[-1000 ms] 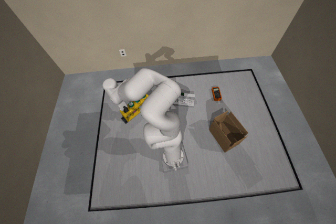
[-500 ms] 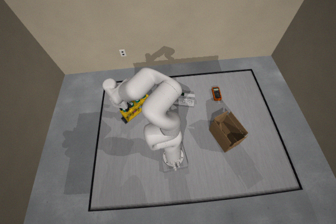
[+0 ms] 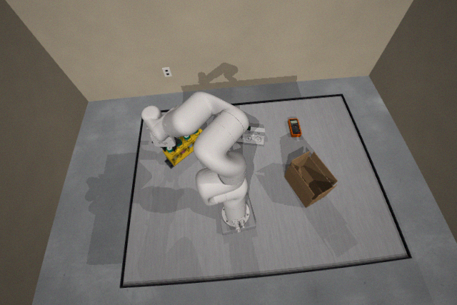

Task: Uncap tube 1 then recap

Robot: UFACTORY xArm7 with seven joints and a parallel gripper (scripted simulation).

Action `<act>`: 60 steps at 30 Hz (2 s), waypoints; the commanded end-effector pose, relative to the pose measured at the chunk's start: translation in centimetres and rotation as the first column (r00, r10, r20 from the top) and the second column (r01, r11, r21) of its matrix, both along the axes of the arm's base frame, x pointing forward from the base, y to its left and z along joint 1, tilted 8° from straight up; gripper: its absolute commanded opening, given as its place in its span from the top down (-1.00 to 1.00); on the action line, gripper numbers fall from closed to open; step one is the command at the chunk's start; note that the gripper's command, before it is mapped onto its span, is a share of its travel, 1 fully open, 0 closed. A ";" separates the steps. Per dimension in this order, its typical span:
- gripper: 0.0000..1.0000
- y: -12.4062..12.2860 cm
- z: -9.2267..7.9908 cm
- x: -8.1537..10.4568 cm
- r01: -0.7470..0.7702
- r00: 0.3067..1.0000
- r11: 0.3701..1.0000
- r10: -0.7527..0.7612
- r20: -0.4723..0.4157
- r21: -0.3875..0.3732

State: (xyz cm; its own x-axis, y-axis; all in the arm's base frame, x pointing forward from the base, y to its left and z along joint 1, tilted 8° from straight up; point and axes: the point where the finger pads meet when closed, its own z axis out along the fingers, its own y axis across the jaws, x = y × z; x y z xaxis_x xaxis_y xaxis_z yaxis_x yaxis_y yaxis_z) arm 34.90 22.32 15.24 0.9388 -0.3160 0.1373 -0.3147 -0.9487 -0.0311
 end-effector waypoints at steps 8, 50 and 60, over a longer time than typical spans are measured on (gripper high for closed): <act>0.08 0.1 0.2 0.1 0.242 0.970 0.969 -0.242 0.002 0.039; 1.00 0.1 0.2 0.1 0.988 0.023 0.002 -0.992 -0.127 0.158; 1.00 0.1 0.2 0.1 0.988 0.023 0.002 -0.992 -0.127 0.158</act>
